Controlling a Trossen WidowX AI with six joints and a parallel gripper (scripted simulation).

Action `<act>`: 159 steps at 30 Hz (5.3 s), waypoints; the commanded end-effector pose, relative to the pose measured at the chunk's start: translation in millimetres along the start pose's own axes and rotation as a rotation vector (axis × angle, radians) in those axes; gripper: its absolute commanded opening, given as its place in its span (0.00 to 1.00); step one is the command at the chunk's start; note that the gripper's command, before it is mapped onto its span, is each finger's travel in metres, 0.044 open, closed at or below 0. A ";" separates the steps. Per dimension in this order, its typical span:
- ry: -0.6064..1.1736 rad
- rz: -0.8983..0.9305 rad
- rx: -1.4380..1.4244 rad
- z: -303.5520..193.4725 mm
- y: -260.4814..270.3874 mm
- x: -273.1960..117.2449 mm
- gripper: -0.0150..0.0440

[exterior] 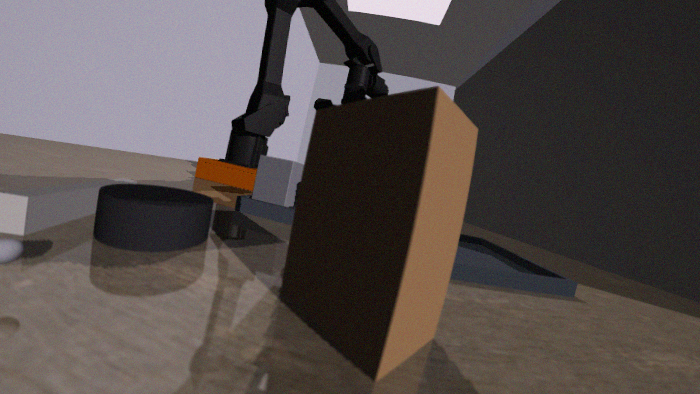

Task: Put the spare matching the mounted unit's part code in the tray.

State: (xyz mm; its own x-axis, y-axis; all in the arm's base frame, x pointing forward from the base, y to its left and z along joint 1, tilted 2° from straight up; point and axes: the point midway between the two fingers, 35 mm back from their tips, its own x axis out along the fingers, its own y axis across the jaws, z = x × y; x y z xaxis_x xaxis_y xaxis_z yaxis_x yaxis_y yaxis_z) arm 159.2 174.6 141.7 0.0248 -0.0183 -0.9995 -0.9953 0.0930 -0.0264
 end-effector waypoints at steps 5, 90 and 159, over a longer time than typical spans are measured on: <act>-0.007 -0.003 -0.056 -0.7 7.8 5.0 0.96; -0.006 -0.006 -0.052 -5.0 -1.2 121.9 0.43; -0.003 0.017 -0.045 -12.1 -16.1 -29.4 0.25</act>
State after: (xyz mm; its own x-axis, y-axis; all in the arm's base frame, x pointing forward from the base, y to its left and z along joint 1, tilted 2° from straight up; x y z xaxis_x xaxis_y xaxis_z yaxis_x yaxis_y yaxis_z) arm 162.8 166.6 170.4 0.0178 -0.0188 -0.9997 -0.9989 0.0431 -0.0186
